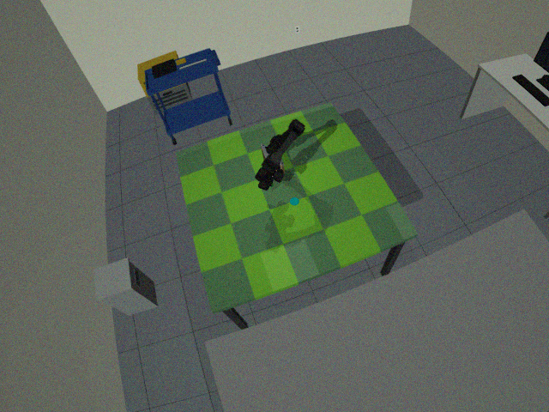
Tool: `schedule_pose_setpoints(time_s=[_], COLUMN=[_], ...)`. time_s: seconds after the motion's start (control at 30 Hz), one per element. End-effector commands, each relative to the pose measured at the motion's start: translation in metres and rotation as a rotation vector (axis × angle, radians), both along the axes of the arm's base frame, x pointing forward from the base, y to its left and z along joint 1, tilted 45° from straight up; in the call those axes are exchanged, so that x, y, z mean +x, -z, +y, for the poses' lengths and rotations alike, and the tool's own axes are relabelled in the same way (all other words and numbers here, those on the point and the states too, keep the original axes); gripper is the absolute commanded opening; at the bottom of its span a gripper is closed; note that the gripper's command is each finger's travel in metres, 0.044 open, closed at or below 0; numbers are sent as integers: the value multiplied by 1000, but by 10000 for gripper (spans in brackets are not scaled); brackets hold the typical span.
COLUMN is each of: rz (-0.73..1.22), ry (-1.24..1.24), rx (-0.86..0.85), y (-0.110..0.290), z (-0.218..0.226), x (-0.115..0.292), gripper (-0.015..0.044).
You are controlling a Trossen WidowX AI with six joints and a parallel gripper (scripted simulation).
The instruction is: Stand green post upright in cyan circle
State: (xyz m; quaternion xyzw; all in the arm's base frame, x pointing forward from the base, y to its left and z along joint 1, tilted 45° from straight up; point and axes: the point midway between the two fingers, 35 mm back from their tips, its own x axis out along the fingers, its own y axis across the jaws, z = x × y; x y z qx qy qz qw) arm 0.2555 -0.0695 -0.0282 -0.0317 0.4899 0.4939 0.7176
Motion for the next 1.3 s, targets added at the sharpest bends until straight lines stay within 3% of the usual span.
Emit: schedule_pose_setpoints(time_s=[0.0,1.27], rz=[48,640], ry=[64,697], rx=[1,49], y=[-7,-70], z=[2,56], x=[9,69], gripper=[23,23])
